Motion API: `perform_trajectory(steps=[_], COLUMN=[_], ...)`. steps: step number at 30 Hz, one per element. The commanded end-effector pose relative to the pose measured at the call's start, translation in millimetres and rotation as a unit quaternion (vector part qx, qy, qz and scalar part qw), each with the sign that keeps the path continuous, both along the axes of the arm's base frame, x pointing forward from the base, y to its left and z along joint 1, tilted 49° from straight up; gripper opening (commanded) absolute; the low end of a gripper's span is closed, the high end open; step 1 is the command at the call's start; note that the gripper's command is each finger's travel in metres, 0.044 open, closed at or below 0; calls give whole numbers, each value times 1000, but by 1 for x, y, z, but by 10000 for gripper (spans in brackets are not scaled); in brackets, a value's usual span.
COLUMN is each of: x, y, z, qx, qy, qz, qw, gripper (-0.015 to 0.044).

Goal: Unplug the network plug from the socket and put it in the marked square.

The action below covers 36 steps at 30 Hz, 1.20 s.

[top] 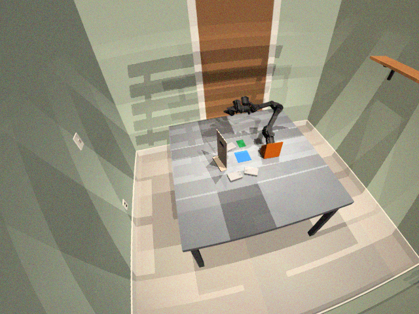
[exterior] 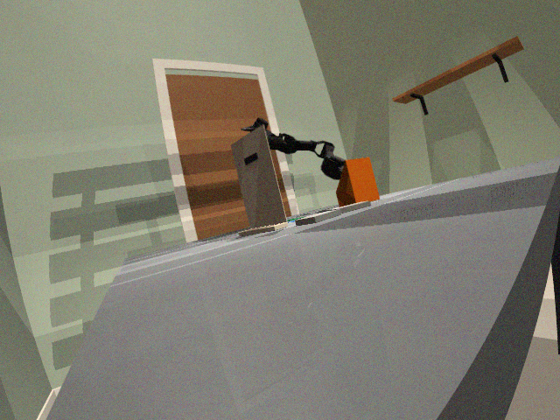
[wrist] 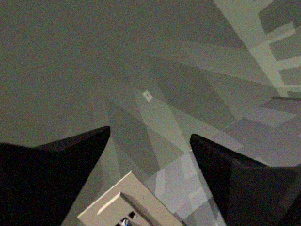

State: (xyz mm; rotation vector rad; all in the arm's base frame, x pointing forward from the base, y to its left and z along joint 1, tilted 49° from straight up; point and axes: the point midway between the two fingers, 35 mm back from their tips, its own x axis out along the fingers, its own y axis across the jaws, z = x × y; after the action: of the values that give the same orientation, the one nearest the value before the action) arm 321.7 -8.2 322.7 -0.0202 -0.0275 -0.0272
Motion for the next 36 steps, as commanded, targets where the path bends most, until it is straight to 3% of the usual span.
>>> perform_trajectory(steps=[1,10,36], x=[0,0,-49], y=[0,4,18], z=[-1,-61,-228], qx=[2,95,374], qy=[1,52,208], qz=[0,19,15], qw=[1000,994,903], gripper=[374,156,156])
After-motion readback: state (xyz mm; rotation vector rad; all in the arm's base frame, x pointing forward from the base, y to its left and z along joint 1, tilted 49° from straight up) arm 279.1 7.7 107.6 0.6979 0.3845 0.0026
